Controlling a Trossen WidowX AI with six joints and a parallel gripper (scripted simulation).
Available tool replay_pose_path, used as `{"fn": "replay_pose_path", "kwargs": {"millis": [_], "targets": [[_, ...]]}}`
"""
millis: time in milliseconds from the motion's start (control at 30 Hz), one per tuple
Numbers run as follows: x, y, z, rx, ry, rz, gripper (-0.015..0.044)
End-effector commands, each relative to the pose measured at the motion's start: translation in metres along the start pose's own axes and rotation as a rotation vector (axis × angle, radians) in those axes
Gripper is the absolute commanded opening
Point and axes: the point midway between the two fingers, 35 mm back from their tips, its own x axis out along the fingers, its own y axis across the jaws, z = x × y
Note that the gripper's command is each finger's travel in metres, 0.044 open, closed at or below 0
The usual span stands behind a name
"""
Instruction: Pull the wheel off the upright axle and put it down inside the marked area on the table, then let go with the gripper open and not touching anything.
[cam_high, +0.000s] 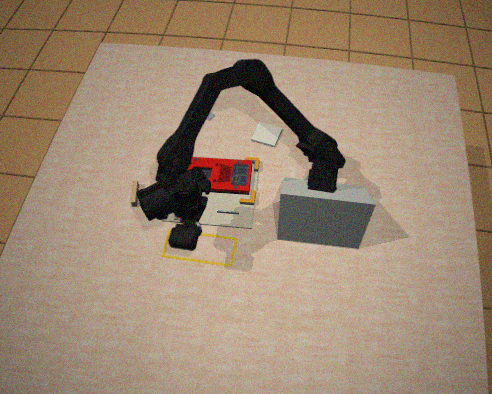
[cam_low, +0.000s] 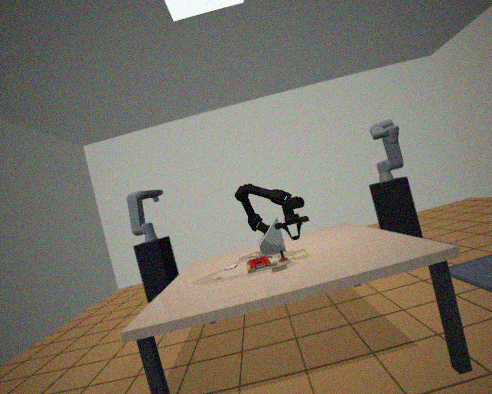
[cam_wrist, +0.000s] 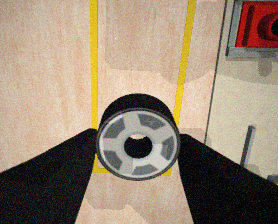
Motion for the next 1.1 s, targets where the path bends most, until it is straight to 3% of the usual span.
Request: {"fn": "replay_pose_path", "kwargs": {"millis": [0,467,600,967,1067], "targets": [[0.01,0.0,-0.002,-0.01,0.002,-0.008,0.0],[0.09,-0.002,-0.002,-0.01,0.002,-0.011,0.0],[0.094,-0.002,-0.003,-0.01,0.002,-0.012,0.0],[0.088,-0.003,-0.003,-0.003,0.013,-0.01,0.0289],[0.068,-0.002,-0.002,-0.006,0.009,-0.008,0.03]]}}
